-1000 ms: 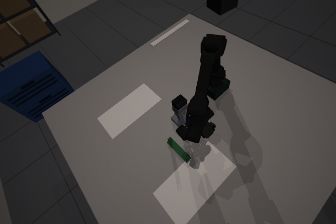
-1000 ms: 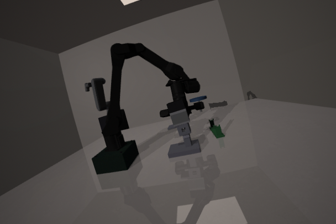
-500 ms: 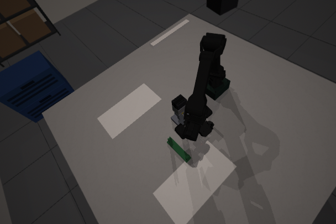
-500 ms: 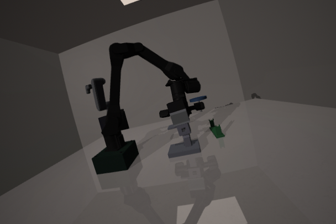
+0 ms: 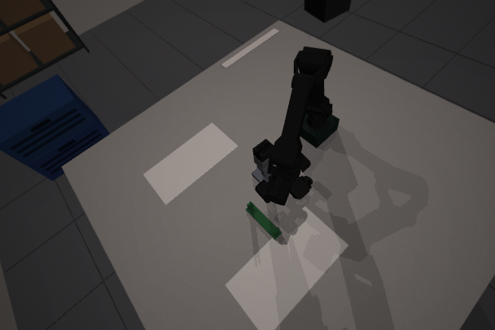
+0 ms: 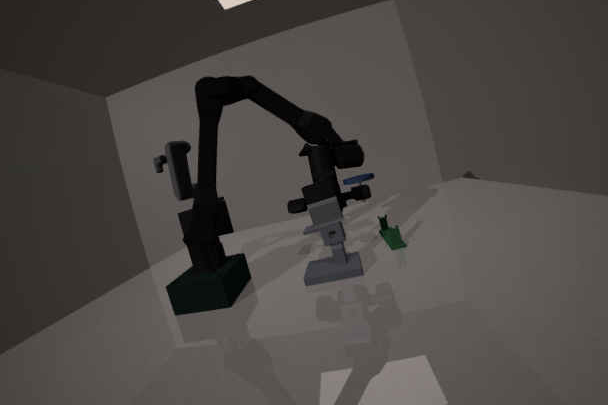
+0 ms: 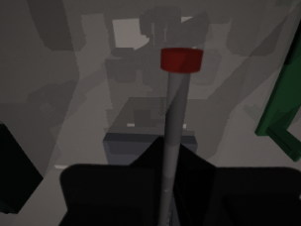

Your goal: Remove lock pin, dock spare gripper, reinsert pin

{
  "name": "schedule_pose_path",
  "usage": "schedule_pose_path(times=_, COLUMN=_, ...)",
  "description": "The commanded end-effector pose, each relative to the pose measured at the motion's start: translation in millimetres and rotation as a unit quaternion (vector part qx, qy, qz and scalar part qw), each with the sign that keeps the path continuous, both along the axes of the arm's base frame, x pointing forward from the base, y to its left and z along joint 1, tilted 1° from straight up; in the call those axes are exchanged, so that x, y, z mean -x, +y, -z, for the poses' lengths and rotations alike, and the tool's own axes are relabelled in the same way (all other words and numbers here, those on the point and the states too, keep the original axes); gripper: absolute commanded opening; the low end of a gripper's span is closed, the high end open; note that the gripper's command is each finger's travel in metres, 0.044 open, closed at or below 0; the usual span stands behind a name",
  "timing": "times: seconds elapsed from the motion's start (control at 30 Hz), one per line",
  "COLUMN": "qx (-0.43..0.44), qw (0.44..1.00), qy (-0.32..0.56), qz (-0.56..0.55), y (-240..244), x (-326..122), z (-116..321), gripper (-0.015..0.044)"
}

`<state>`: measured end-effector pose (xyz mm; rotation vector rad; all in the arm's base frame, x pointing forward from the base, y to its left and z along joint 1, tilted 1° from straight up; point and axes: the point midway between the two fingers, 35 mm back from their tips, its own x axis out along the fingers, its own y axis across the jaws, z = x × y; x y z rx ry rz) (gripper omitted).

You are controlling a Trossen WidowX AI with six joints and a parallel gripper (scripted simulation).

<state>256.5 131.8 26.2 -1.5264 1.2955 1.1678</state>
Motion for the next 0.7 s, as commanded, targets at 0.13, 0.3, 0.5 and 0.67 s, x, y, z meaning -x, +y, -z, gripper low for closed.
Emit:
schedule_pose_path(times=0.13, qx=0.0, qw=1.0, qy=0.0, qz=-0.001, y=-5, x=-2, z=0, gripper=0.0)
schedule_pose_path(times=0.3, qx=0.0, qw=1.0, qy=0.001, qz=-0.001, y=-9, x=-2, z=0, gripper=0.0)
schedule_pose_path(times=0.5, qx=0.0, qw=1.0, qy=0.002, qz=-0.001, y=-12, x=-3, z=0, gripper=0.0)
schedule_pose_path(times=0.67, qx=0.0, qw=1.0, qy=0.003, qz=-0.001, y=-15, x=-3, z=0, gripper=0.0)
